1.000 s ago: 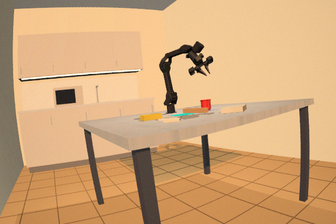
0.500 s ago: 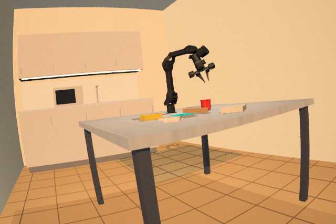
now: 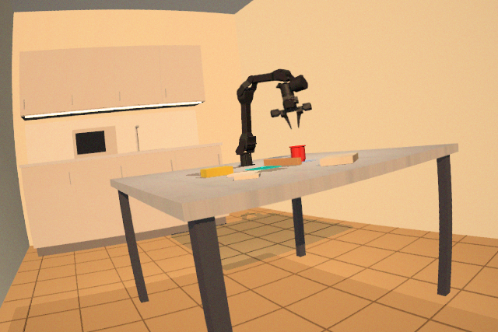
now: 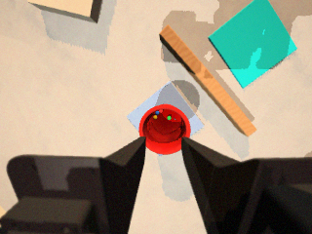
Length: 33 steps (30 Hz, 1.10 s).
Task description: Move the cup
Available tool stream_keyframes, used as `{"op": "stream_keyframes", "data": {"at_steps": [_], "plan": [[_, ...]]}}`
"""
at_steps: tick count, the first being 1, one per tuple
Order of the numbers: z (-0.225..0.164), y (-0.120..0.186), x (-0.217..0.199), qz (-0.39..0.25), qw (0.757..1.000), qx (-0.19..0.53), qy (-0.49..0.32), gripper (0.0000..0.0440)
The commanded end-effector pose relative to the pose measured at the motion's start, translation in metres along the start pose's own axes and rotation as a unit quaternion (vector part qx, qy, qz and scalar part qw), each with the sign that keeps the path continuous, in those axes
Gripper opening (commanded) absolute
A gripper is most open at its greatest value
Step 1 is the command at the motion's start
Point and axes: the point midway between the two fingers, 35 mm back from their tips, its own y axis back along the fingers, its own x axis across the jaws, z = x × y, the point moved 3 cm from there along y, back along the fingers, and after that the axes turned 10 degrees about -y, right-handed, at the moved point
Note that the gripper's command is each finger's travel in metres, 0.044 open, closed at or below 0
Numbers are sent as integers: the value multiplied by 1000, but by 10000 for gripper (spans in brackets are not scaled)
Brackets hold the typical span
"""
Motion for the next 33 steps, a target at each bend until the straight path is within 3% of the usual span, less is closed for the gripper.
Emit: {"op": "stream_keyframes", "data": {"at_steps": [1,16,33], "plan": [[-1,-8,-3,-24,1000,6,-6,150],[-6,-53,-15,-98,995,17,-22,170],[-11,-111,-27,-135,991,24,-7,176]]}}
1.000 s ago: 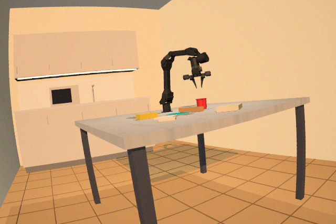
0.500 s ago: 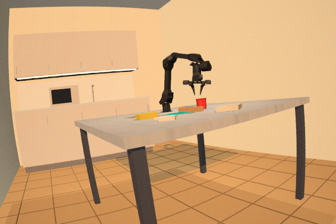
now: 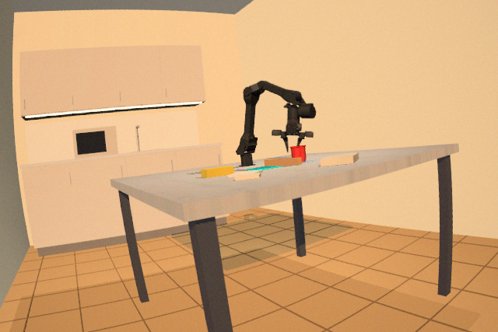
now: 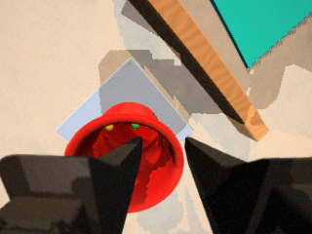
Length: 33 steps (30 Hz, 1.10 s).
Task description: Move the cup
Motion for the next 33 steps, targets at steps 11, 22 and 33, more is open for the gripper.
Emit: {"op": "stream_keyframes", "data": {"at_steps": [11,22,33], "plan": [[0,-32,-1,-6,999,-3,46,3],[5,-11,-1,20,999,-7,30,0],[18,27,-9,53,998,-11,-15,0]]}}
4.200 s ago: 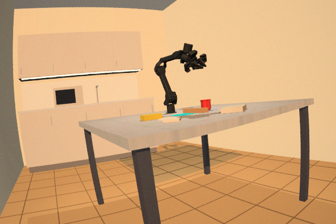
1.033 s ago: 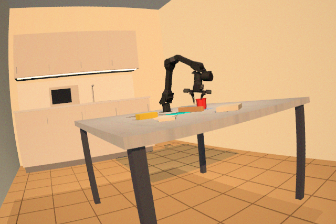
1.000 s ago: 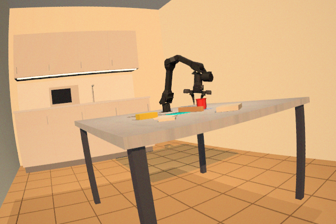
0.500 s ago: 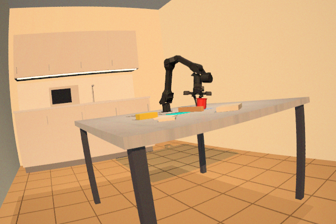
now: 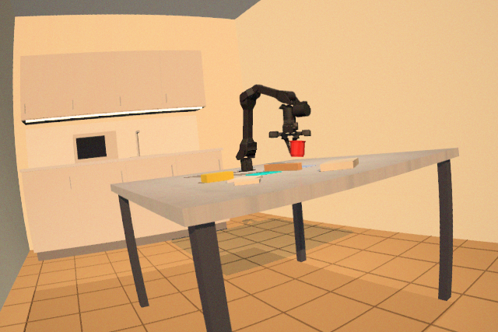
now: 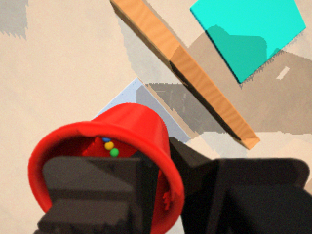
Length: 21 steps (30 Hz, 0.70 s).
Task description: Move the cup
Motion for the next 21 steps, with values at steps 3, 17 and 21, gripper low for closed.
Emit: {"op": "stream_keyframes", "data": {"at_steps": [3,17,21], "plan": [[10,15,-2,14,1000,-4,-24,0],[51,39,-13,53,995,-32,-80,0],[65,40,-18,62,993,-41,-95,0]]}}
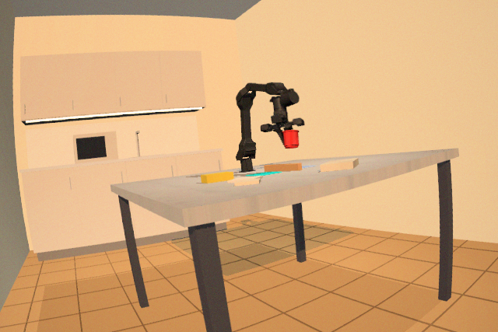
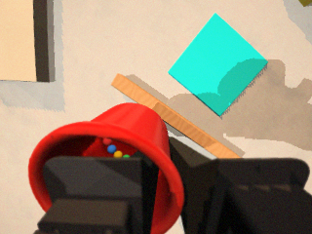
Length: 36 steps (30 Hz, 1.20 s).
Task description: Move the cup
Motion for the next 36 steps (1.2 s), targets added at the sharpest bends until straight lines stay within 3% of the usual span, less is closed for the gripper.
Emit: {"op": "stream_keyframes", "data": {"at_steps": [1,19,36], "plan": [[11,0,-2,5,1000,-8,-8,0],[67,-16,-30,18,997,-38,-70,0],[87,-53,-61,11,993,-48,-109,1]]}}
